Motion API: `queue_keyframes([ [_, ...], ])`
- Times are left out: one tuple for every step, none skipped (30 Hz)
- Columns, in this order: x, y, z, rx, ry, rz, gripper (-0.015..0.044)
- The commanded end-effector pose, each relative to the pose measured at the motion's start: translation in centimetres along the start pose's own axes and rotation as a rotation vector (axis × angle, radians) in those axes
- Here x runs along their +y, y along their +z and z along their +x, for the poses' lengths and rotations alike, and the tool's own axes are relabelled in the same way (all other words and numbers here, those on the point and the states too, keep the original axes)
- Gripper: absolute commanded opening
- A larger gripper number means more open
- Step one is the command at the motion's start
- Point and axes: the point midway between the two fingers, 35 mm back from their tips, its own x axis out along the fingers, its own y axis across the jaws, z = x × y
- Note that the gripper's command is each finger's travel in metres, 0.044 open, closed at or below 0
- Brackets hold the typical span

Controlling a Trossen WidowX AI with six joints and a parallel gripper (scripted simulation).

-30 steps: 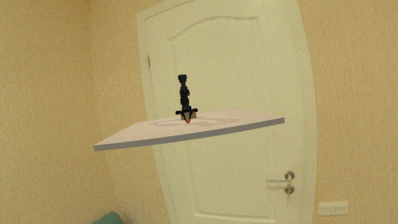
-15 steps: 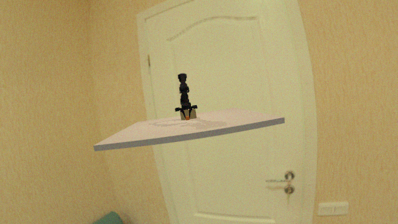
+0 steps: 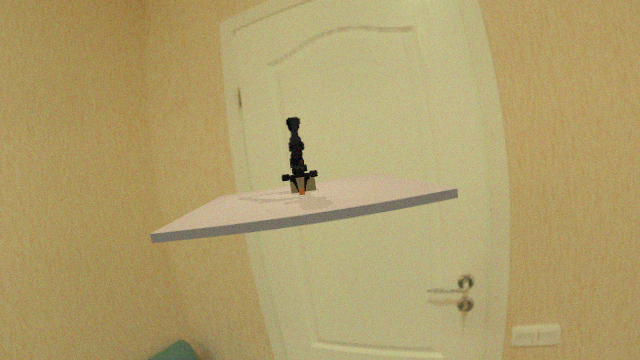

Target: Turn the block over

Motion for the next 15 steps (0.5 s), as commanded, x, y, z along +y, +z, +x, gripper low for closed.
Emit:
queue_keyframes([
  [0.0,-0.18,0.11,-0.069,-0.002,0.004,0.0],
  [0.0,-0.2,0.13,-0.084,-0.002,0.004,0.0],
  [0.0,-0.23,0.15,-0.099,-0.002,0.004,0.0],
  [0.0,-0.25,0.16,-0.114,-0.002,0.004,0.0],
  [0.0,-0.28,0.16,-0.13,-0.002,0.004,0.0],
  [0.0,-0.32,0.16,-0.145,-0.002,0.004,0.0],
  [0.0,-0.36,0.15,-0.16,-0.002,0.004,0.0],
  [0.0,-0.4,0.14,-0.175,-0.002,0.004,0.0],
  [0.0,-0.44,0.12,-0.19,-0.002,0.005,0.0],
  [0.0,-0.49,0.1,-0.206,-0.002,0.005,0.0],
  [0.01,-0.54,0.07,-0.221,-0.002,0.005,0.0],
  [0.01,-0.59,0.03,-0.236,-0.001,0.005,0.0],
  [0.01,-0.65,-0.01,-0.251,-0.001,0.005,0.0],
  [0.01,-0.71,-0.06,-0.266,-0.001,0.005,0.0],
  [0.01,-0.77,-0.11,-0.281,-0.001,0.005,0.0],
])
